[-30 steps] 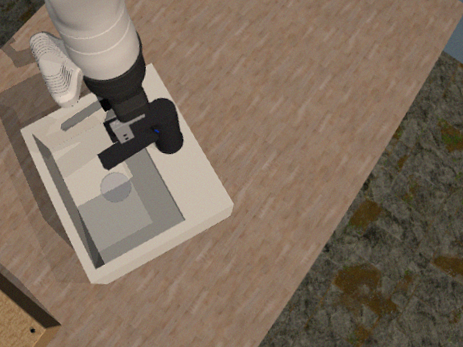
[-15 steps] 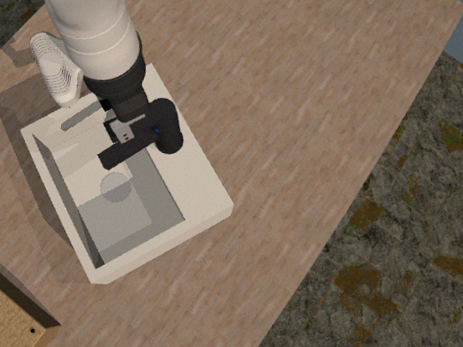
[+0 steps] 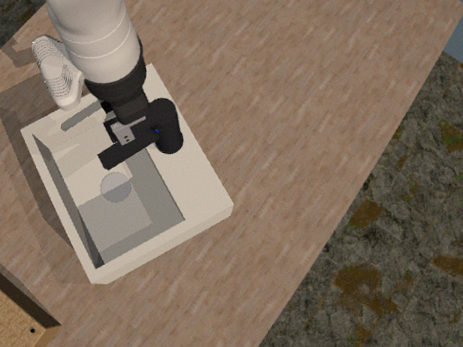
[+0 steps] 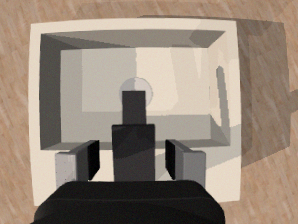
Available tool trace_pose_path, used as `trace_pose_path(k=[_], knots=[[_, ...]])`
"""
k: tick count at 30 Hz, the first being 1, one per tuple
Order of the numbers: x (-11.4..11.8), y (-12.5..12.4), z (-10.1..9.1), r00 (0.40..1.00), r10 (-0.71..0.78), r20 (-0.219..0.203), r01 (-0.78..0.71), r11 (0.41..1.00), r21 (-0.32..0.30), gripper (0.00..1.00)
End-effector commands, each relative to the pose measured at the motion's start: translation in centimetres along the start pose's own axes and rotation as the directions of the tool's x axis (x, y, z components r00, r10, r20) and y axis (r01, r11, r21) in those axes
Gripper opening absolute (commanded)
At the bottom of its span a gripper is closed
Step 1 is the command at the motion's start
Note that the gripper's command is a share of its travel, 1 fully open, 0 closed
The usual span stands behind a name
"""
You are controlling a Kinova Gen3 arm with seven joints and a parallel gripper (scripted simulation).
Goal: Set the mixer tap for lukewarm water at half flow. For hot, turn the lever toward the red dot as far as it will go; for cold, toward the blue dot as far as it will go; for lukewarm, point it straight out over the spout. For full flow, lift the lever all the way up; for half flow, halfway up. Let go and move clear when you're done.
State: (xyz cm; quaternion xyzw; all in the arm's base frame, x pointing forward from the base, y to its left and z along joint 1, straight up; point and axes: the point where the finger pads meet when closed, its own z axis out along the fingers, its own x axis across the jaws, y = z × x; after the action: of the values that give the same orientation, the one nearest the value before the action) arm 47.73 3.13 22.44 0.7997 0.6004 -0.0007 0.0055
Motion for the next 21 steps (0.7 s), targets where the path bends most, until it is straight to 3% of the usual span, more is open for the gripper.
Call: trace_pose_path(k=[1, 21], knots=[[0.4, 0.0, 0.5, 1.0, -0.003, -0.006, 0.003, 1.0, -0.003, 1.0], [0.5, 0.1, 2.1, 1.0, -0.003, -0.007, 0.003, 1.0, -0.006, 1.0]])
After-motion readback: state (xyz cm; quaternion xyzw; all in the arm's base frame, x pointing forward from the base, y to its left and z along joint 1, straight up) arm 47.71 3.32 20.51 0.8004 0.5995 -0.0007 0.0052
